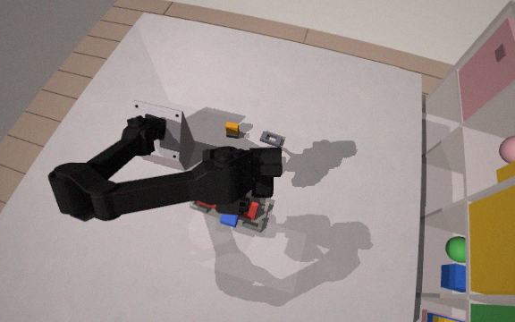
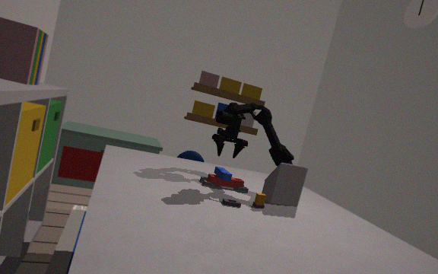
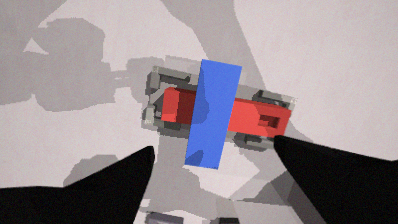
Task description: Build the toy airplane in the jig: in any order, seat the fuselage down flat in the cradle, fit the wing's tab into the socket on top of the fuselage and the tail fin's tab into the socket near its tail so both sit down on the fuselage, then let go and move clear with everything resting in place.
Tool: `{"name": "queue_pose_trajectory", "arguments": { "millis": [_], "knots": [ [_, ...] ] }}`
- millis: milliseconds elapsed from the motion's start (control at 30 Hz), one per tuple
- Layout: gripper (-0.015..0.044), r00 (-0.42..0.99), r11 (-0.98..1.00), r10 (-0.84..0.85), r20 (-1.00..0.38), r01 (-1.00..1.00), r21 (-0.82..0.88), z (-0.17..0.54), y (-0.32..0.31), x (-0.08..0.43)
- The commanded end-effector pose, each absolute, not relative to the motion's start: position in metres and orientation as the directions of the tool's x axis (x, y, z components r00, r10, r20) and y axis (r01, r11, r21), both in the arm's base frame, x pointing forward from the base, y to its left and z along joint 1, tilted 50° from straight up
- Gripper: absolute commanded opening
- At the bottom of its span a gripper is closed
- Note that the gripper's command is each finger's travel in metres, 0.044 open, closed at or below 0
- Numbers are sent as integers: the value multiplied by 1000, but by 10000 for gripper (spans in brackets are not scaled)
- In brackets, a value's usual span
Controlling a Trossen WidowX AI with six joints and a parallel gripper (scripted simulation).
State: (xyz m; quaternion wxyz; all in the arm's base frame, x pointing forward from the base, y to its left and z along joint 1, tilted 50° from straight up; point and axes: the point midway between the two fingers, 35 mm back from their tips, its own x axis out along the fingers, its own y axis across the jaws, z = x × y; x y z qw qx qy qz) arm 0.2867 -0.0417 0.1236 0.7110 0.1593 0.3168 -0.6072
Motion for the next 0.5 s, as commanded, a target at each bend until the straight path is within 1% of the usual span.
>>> {"name": "queue_pose_trajectory", "arguments": {
  "millis": [0, 133, 233, 367, 400, 467],
  "knots": [
    [440, 57, 412, -760, -647, 812, -412, 123, -41, 287],
    [440, 57, 569, -760, -647, 539, -621, 122, -42, 287],
    [440, 57, 634, -760, -647, 282, -720, 121, -43, 287],
    [440, 57, 643, -760, -647, -75, -762, 121, -44, 288],
    [440, 57, 638, -760, -647, -120, -760, 121, -44, 288],
    [440, 57, 636, -760, -647, -135, -760, 121, -44, 288]
  ]
}}
